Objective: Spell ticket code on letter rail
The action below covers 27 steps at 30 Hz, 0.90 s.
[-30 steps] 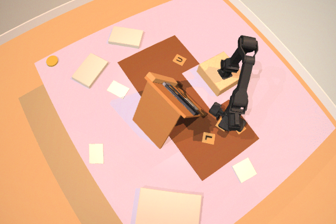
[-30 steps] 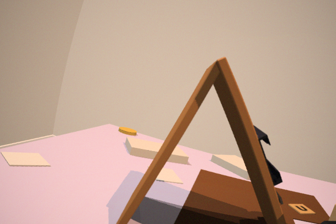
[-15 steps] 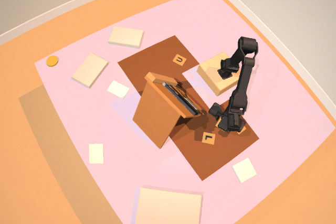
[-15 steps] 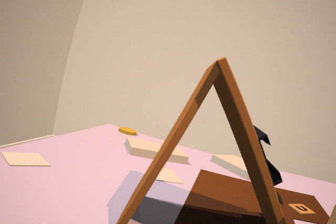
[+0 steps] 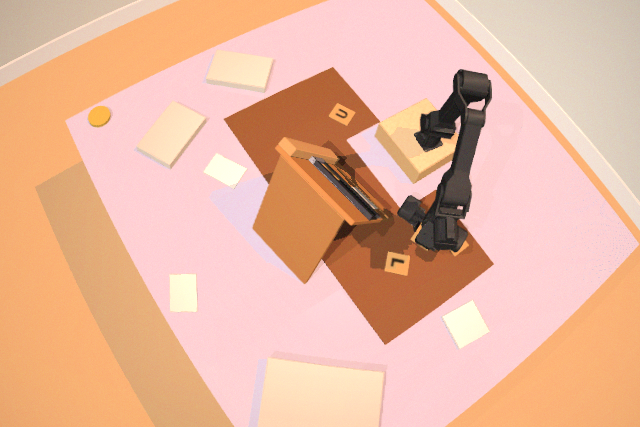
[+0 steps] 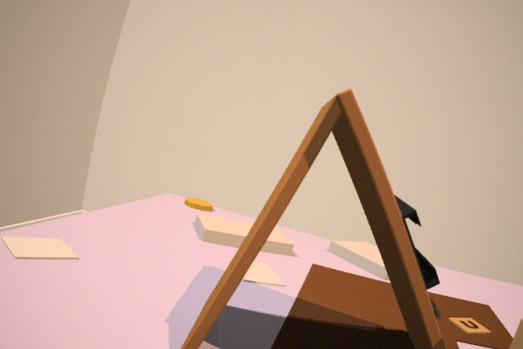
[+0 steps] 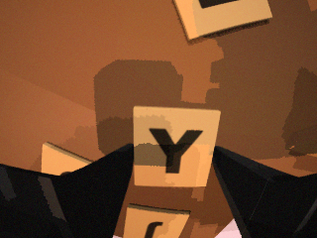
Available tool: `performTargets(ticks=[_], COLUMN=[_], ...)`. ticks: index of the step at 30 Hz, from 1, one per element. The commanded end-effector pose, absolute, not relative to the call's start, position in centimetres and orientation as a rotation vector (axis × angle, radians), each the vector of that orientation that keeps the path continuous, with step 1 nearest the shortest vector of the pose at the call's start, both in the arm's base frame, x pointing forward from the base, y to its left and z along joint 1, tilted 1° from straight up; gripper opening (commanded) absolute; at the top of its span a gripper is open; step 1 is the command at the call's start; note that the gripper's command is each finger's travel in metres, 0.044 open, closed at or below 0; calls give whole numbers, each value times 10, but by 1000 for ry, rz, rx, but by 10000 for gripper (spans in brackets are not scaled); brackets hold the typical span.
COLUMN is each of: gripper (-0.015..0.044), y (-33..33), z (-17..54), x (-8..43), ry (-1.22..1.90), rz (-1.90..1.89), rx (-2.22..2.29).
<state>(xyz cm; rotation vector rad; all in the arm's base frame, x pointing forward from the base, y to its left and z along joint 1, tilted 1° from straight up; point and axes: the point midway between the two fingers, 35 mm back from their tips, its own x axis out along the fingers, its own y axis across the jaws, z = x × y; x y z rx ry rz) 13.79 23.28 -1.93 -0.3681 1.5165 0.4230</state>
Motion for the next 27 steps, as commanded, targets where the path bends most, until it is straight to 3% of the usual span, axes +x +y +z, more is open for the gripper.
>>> performTargets(ticks=[1, 5, 27], gripper=[103, 0, 0], y=[233, 233, 232], z=[-16, -14, 0], x=[138, 138, 136], ry=[1515, 1515, 1515], rz=[417, 417, 417], rx=[-367, -367, -367])
